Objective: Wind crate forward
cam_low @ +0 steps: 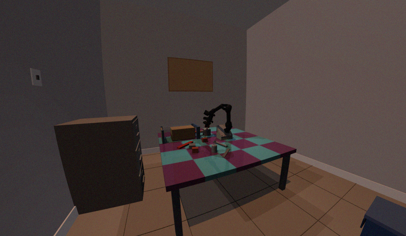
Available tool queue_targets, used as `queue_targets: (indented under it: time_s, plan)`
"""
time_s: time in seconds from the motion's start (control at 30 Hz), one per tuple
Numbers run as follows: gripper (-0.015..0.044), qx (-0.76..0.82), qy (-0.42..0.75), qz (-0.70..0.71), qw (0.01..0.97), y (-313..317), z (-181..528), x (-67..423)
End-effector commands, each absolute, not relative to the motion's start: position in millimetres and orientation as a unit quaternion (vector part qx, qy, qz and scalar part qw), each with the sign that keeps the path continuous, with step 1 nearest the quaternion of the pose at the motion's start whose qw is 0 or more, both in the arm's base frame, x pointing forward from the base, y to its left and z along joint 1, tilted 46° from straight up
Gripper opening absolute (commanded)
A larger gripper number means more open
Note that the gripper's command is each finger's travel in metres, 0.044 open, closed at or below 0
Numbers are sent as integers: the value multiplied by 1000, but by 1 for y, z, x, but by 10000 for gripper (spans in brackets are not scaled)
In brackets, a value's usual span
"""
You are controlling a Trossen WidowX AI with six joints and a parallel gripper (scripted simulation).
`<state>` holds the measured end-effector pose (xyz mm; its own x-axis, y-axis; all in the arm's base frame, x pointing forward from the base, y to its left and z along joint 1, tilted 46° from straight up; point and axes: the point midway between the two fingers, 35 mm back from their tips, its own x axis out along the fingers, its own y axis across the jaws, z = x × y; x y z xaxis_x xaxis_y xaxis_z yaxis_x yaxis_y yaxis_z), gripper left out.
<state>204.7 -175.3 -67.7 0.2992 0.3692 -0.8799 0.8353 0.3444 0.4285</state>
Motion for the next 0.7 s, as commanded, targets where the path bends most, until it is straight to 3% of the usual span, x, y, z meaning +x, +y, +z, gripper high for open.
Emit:
queue_targets:
  time_s: [0.0, 0.67]
  plan:
    - [0, 542, 567, -199, 588, -169, -67, 189]
    - [0, 541, 568, -200, 587, -166, -66, 157]
